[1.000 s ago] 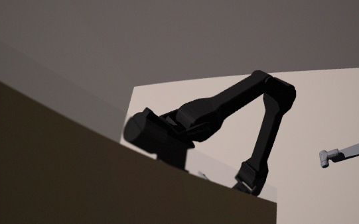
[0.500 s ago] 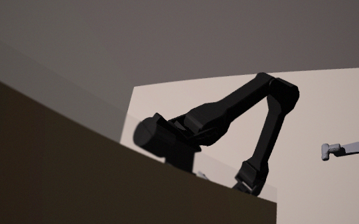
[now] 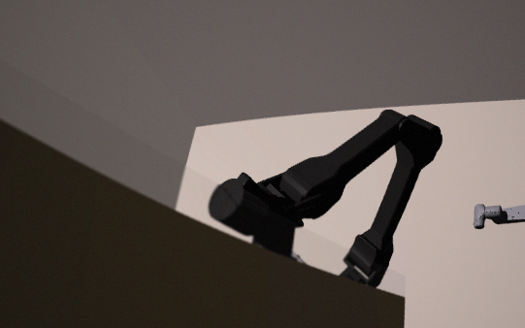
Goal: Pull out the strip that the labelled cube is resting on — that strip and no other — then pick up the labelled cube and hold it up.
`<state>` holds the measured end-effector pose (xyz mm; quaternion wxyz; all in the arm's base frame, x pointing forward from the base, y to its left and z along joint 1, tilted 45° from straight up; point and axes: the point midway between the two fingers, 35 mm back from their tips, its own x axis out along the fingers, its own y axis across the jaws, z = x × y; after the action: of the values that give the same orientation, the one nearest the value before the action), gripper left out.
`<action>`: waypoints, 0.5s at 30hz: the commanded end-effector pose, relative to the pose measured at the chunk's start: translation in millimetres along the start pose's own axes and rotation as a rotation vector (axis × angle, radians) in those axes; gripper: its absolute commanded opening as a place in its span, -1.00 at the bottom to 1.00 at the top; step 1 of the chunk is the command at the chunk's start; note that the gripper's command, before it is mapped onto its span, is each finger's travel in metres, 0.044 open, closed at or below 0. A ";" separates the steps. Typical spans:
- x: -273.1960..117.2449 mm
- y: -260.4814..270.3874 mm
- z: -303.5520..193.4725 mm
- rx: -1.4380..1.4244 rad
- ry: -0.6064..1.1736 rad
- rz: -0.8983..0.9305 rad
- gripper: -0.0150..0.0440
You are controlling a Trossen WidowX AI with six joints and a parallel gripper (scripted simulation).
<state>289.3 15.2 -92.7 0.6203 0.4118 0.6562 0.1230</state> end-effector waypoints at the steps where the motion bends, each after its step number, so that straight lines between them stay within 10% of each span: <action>1: 4.6 -0.4 -15.0 0.017 0.026 0.001 -0.49; 15: 4.2 0.0 -36.0 0.018 0.027 0.001 -0.49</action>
<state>269.9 22.8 -87.8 0.6206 0.4119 0.6558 0.1229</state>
